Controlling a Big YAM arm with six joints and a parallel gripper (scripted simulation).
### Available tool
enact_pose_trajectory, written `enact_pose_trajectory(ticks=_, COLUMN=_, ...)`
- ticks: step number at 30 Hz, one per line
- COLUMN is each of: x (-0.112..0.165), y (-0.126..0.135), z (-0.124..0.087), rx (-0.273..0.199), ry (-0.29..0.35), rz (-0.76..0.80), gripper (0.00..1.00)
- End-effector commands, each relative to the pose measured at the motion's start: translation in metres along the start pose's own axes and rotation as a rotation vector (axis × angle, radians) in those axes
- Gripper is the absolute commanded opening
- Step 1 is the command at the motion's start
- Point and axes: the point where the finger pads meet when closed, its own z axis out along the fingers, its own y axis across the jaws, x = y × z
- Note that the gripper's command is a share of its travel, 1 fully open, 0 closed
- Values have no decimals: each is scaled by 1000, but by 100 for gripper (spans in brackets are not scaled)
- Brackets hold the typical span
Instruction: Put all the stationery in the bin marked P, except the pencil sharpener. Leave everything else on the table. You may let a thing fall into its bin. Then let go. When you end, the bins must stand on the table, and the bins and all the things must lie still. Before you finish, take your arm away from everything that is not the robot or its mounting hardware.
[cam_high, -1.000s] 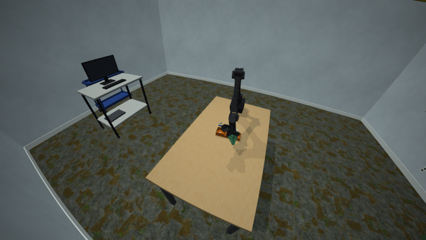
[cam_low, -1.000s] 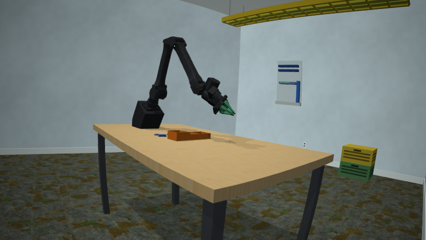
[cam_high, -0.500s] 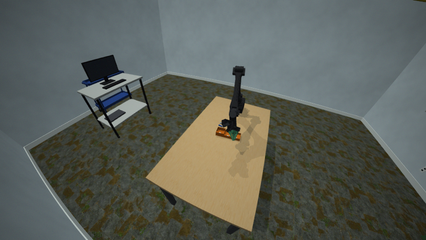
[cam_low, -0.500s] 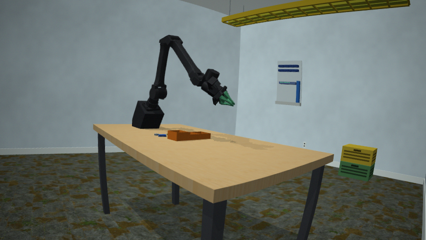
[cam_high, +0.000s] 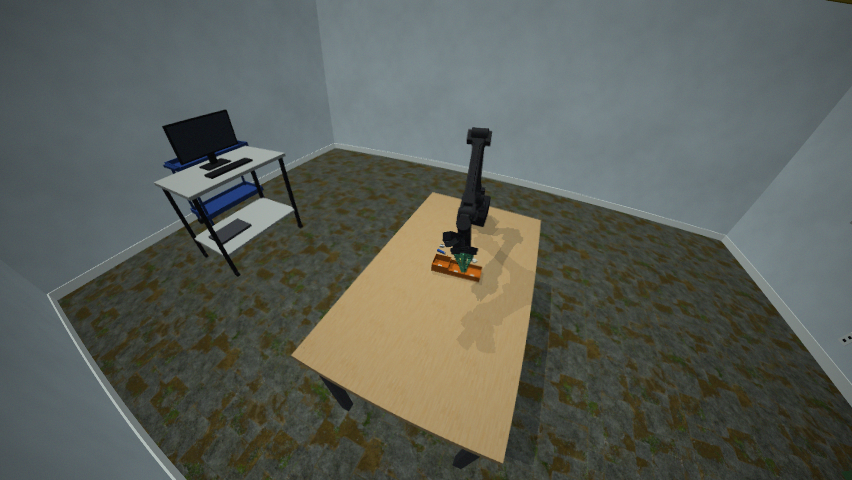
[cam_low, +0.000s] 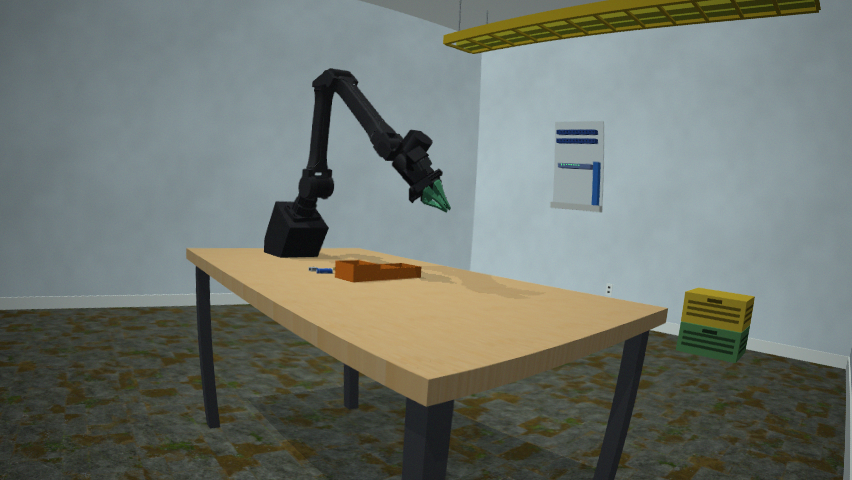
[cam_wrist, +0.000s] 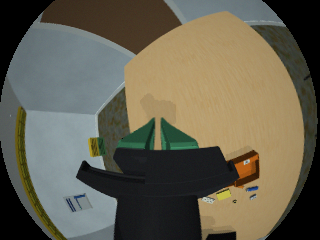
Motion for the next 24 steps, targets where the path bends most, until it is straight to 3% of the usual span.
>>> enact_pose_trajectory(ticks=1, x=-13, y=-5, z=-29, rx=32, ry=-5, rz=-79, gripper=8)
enact_pose_trajectory(ticks=2, x=-20, y=-4, z=-34, rx=61, ry=3, rz=-105, gripper=8)
enact_pose_trajectory(ticks=4, x=-5, y=-18, z=-42, rx=84, ry=36, rz=-114, gripper=8)
enact_pose_trajectory(ticks=5, x=-30, y=-2, z=-49, rx=93, ry=14, rz=-147, gripper=8)
enact_pose_trajectory(ticks=7, x=4, y=-31, z=-57, rx=134, ry=79, rz=-148, gripper=8)
enact_pose_trajectory(ticks=8, x=7, y=-37, z=-63, rx=172, ry=106, rz=-171, gripper=8)
enact_pose_trajectory(ticks=10, x=7, y=-37, z=-63, rx=172, ry=106, rz=-171, gripper=8)
enact_pose_trajectory(ticks=11, x=-10, y=-26, z=-69, rx=165, ry=88, rz=-189, gripper=8)
enact_pose_trajectory(ticks=12, x=-14, y=-25, z=-75, rx=190, ry=105, rz=-214, gripper=8)
enact_pose_trajectory(ticks=14, x=22, y=-55, z=-86, rx=227, ry=173, rz=-214, gripper=8)
enact_pose_trajectory(ticks=15, x=23, y=-57, z=-88, rx=227, ry=173, rz=-214, gripper=8)
enact_pose_trajectory(ticks=17, x=30, y=-66, z=-101, rx=276, ry=220, rz=-247, gripper=8)
enact_pose_trajectory(ticks=18, x=34, y=-69, z=-105, rx=271, ry=223, rz=-246, gripper=8)
enact_pose_trajectory(ticks=19, x=12, y=-55, z=-111, rx=281, ry=211, rz=-279, gripper=8)
enact_pose_trajectory(ticks=21, x=46, y=-80, z=-123, rx=311, ry=276, rz=-278, gripper=8)
enact_pose_trajectory(ticks=22, x=49, y=-85, z=-130, rx=343, ry=312, rz=-300, gripper=8)
enact_pose_trajectory(ticks=24, x=57, y=-91, z=-142, rx=349, ry=332, rz=-308, gripper=8)
